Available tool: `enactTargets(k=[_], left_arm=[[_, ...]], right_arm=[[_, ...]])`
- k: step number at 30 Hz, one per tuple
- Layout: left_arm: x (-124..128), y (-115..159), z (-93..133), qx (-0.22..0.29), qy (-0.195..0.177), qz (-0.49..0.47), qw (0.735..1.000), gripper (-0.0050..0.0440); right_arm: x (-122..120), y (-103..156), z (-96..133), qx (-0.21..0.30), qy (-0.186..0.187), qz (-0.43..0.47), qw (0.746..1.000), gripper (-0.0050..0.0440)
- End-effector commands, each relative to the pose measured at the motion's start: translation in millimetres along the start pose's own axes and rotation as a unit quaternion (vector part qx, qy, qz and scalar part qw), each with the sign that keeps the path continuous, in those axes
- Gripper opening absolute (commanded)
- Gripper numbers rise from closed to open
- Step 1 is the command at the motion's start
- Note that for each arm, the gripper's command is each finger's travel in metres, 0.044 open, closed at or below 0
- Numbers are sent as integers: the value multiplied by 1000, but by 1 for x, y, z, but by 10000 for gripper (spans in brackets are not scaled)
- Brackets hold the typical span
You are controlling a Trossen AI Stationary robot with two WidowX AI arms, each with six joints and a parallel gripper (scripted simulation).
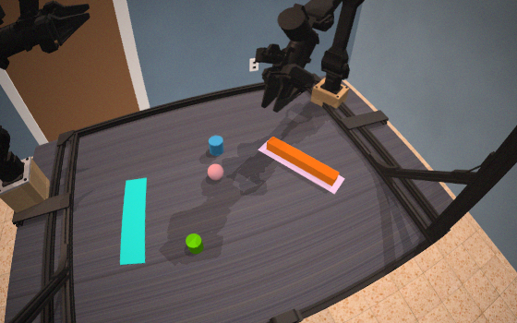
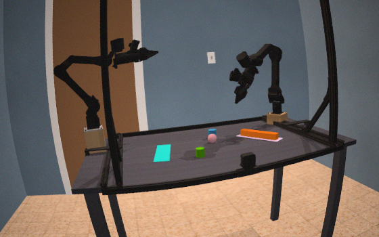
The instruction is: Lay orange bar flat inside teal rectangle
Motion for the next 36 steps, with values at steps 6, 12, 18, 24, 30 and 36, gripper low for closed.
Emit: enactTargets(k=[6,12,18,24,30,36], left_arm=[[0,0,0,0,0,0,1000,440],[0,0,0,0,0,0,1000,440],[0,0,0,0,0,0,1000,440],[0,0,0,0,0,0,1000,440],[0,0,0,0,0,0,1000,440],[0,0,0,0,0,0,1000,440]], right_arm=[[-9,9,-40,100,131,-163,973,440],[-24,25,-70,155,279,-293,901,440],[-29,30,-82,163,341,-340,861,440],[-30,31,-83,163,344,-341,859,440],[-37,39,-93,163,344,-341,859,440],[-39,41,-98,164,344,-341,859,440]])
Point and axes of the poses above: on each arm, the point midway between the two fingers, 35 mm back from their tips, its own z axis back along the fingers, its own x axis across the jaws, y = z × x, the point moved 10 cm from there along z, back along the fingers, and after that the axes turned 4 degrees about z, right-handed, at the moved point
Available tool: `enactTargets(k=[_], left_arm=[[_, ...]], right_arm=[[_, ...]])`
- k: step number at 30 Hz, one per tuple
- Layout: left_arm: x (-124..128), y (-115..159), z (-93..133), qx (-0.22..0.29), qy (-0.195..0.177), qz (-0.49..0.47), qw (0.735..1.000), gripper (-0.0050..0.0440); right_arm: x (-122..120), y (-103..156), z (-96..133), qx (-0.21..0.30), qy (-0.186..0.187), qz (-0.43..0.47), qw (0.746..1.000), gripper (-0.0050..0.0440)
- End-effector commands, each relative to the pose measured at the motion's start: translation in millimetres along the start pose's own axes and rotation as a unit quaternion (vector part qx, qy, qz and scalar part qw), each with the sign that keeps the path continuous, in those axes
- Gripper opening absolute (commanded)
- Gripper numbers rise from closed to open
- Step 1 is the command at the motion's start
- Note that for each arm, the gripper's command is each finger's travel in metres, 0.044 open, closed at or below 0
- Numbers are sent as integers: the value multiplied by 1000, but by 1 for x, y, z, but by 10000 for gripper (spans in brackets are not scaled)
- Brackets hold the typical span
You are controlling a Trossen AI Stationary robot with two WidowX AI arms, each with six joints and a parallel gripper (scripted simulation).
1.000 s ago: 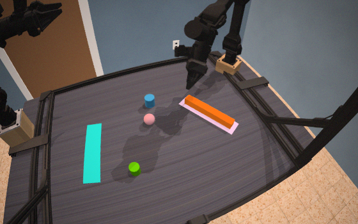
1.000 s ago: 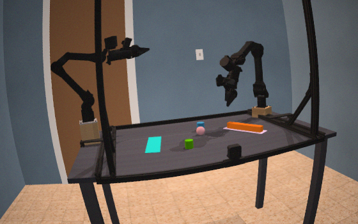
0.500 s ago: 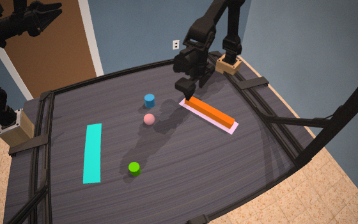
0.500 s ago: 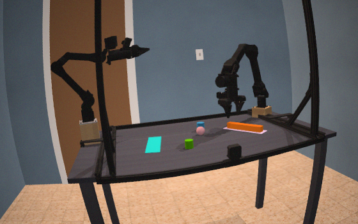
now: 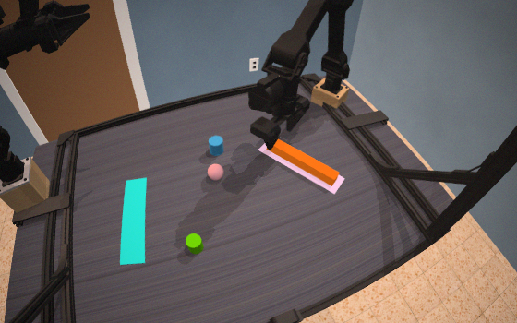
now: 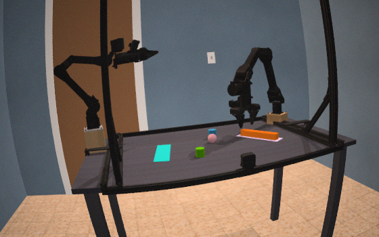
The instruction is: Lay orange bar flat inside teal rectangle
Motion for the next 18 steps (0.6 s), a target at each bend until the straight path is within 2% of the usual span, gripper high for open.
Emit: enactTargets(k=[1,18], left_arm=[[0,0,0,0,0,0,1000,440],[0,0,0,0,0,0,1000,440]], right_arm=[[-1,0,-10,1,7,-2,1000,440],[-1,0,-34,1,7,-1,1000,440]])
Point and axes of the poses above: on each arm, the point midway between the two fingers, 35 mm back from their tips, its own z axis back along the fingers, its own x axis across the jaws, y = z × x, the point moved 10 cm from there along z, back along the fingers, and after that the axes turned 4 degrees about z, right-handed, at the moved point
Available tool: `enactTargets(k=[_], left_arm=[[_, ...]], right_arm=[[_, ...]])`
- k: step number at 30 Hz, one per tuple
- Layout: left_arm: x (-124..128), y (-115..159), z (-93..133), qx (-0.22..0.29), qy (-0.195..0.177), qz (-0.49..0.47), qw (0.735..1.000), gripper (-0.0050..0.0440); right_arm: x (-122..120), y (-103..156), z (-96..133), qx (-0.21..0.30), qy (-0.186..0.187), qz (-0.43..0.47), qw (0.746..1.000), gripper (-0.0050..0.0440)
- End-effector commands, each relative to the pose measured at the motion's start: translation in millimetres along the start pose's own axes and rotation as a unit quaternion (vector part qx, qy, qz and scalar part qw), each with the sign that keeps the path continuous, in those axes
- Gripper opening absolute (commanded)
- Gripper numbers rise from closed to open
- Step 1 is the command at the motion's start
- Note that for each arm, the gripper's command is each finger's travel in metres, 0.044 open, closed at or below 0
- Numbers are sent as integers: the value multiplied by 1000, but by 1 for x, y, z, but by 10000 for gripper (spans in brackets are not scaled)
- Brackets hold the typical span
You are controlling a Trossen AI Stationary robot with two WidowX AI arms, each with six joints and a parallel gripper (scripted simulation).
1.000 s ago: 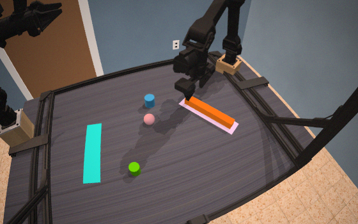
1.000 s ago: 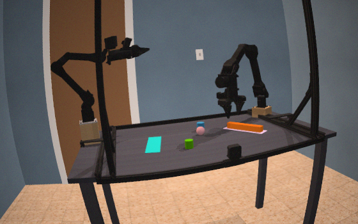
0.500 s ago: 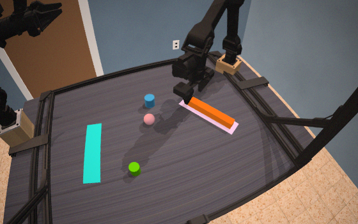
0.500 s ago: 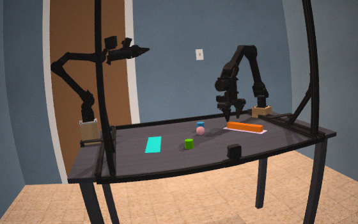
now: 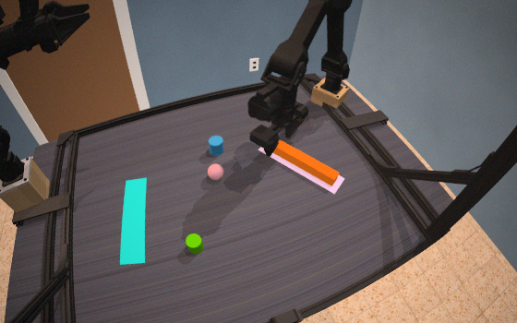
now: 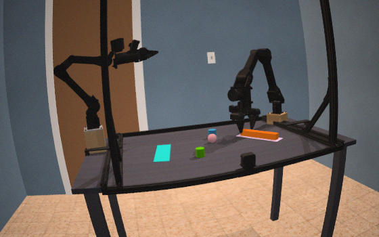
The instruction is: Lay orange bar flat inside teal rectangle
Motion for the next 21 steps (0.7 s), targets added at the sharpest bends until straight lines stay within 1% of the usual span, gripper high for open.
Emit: enactTargets(k=[1,9,18,20,21], left_arm=[[0,0,0,0,0,0,1000,440],[0,0,0,0,0,0,1000,440],[0,0,0,0,0,0,1000,440],[0,0,0,0,0,0,1000,440],[0,0,0,0,0,0,1000,440]], right_arm=[[-2,0,-12,1,7,-1,1000,440],[-3,0,-17,1,7,0,1000,440],[-3,0,-17,1,7,0,1000,224],[-3,0,-17,1,7,0,1000,224],[-3,0,-17,1,7,0,1000,200]])
Point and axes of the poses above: on each arm, the point midway between the two fingers, 35 mm back from their tips, its own z axis back along the fingers, its own x axis across the jaws, y = z × x, the point moved 10 cm from there along z, back along the fingers, and after that the axes turned 4 degrees about z, right-handed, at the moved point
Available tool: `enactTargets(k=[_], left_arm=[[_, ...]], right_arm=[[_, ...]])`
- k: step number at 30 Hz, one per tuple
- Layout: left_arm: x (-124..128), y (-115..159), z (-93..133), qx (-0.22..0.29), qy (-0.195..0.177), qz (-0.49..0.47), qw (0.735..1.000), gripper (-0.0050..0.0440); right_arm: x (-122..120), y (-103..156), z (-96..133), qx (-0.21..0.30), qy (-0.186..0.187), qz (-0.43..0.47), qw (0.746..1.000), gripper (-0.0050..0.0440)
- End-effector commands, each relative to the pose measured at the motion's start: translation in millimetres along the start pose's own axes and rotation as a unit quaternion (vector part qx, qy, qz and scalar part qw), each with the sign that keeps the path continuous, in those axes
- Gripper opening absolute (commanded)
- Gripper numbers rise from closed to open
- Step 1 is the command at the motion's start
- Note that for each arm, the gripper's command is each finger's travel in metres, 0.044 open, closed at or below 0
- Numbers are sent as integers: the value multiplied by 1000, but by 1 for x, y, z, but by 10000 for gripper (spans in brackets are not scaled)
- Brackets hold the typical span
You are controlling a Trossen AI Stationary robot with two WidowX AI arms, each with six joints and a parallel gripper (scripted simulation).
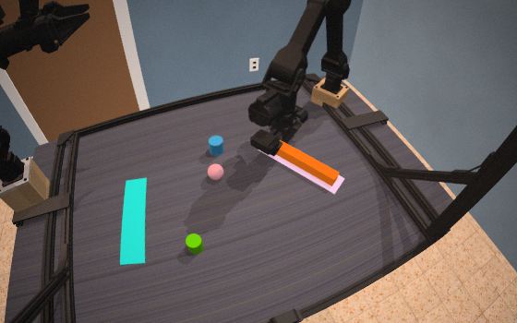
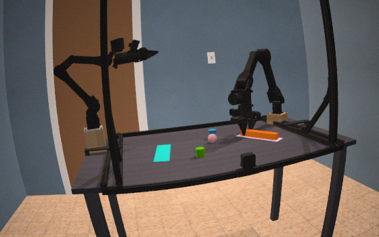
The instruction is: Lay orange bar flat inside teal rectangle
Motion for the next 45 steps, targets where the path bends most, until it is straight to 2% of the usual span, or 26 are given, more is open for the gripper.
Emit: enactTargets(k=[1,14,17,18,21,22,25,37,45], left_arm=[[0,0,0,0,0,0,1000,440],[0,0,0,0,0,0,1000,440],[0,0,0,0,0,0,1000,440],[0,0,0,0,0,0,1000,440],[0,0,0,0,0,0,1000,440],[0,0,0,0,0,0,1000,440],[0,0,0,0,0,0,1000,440],[0,0,0,0,0,0,1000,440],[0,0,0,0,0,0,1000,440]], right_arm=[[0,0,-1,0,0,0,1000,200],[0,0,-1,0,0,0,1000,113],[0,0,-1,0,0,0,1000,107],[0,0,1,0,0,0,1000,83],[1,0,26,0,0,0,1000,11],[1,0,38,0,0,0,1000,0],[0,0,54,0,0,0,1000,0],[0,0,54,0,0,-1,1000,0],[19,-26,58,0,0,-63,998,0]])
Point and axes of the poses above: on each arm, the point midway between the two fingers, 35 mm back from their tips, its own z axis back along the fingers, its own x axis across the jaws, y = z × x, the point moved 10 cm from there along z, back along the fingers, and after that the axes turned 4 degrees about z, right-handed, at the moved point
